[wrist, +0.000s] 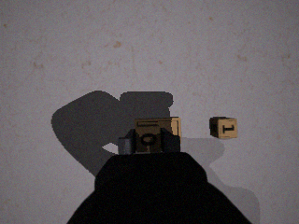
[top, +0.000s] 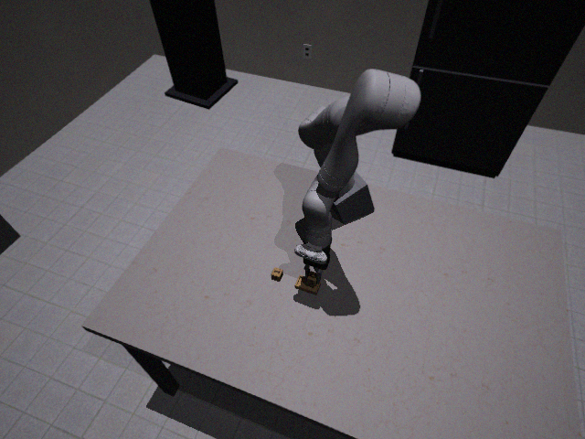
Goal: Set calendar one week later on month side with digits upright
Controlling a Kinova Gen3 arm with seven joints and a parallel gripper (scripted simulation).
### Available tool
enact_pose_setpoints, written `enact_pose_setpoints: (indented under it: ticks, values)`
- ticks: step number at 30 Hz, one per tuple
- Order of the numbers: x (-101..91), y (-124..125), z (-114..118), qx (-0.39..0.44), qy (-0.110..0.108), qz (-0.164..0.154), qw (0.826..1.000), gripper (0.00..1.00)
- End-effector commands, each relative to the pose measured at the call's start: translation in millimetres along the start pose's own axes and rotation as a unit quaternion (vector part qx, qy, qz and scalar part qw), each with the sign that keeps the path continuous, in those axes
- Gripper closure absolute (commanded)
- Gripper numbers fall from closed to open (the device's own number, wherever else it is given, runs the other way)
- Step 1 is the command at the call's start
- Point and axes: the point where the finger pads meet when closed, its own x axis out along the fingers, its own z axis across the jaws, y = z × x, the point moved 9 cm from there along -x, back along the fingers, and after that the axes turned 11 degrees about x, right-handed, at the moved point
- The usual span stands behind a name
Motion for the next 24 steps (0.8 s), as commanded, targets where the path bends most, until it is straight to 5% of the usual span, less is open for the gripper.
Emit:
enact_pose_setpoints:
  ticks: [1, 24]
  values:
    - [-0.3, 0.1, -0.1, 0.0, 0.0, 0.0, 1.0, 0.43]
    - [2.2, 0.1, -0.1, 0.0, 0.0, 0.0, 1.0, 0.43]
